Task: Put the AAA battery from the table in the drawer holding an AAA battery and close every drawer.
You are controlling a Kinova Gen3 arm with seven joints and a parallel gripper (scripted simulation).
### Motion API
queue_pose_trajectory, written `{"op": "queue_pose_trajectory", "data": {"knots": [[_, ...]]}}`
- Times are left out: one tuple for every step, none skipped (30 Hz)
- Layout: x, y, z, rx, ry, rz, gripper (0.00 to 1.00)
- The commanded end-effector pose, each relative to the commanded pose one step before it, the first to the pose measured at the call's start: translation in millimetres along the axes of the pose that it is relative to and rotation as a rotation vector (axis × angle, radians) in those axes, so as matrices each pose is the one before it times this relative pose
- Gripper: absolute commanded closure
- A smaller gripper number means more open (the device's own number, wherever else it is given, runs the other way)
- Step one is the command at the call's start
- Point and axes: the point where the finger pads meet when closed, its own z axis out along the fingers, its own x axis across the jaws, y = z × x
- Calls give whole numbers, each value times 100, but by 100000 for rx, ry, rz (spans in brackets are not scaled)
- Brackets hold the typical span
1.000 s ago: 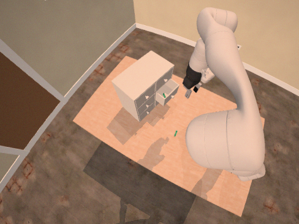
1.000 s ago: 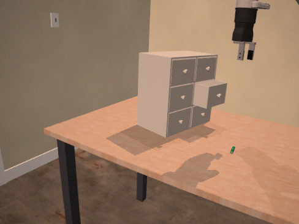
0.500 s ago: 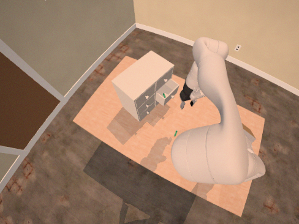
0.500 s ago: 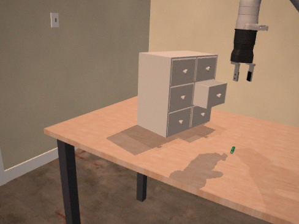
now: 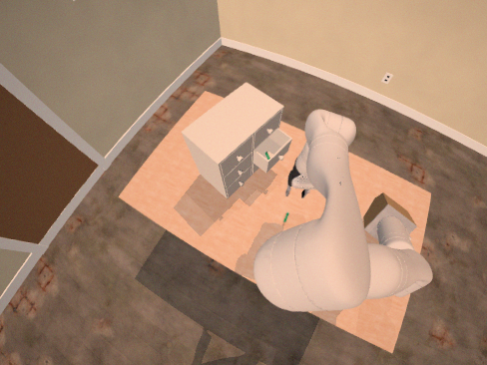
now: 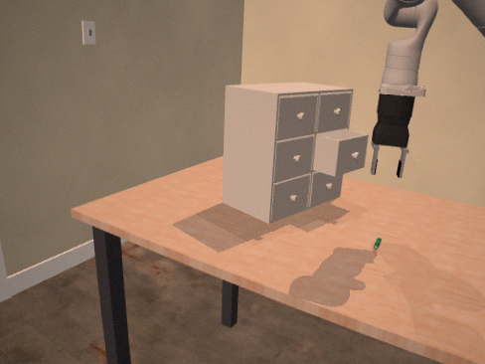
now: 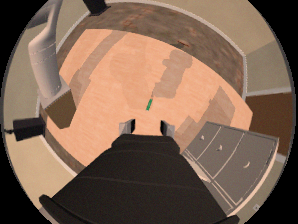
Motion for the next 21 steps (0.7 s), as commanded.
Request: {"op": "queue_pose_trajectory", "data": {"knots": [[-181, -1732, 2376, 1781, -1719, 5502, 0], [17, -276, 607, -4, -5, 2652, 0], [14, -256, 563, 2, 3, 2447, 0], [7, -238, 522, 2, 2, 2273, 0], [-3, -221, 486, -4, -6, 2125, 0], [-1, -203, 446, 5, 6, 1932, 0], [-11, -187, 413, -4, -5, 1806, 0], [0, 0, 0, 0, 0, 0, 0], [0, 0, 0, 0, 0, 0, 0], [-8, -171, 376, 3, 4, 1633, 0], [-12, -156, 344, 0, 0, 1498, 0], [-17, -141, 313, -7, -7, 1377, 0], [-8, -127, 280, 7, 8, 1206, 0], [-13, -114, 252, 0, 0, 1096, 0], [-16, -100, 224, -5, -5, 985, 0], [-12, -88, 196, 0, 0, 853, 0], [-8, -77, 169, 5, 4, 729, 0], [-9, -65, 145, 2, 1, 629, 0], [-9, -55, 122, 0, 0, 532, 0], [-8, -45, 100, -1, -1, 440, 0], [-7, -36, 80, -2, -2, 353, 0]]}}
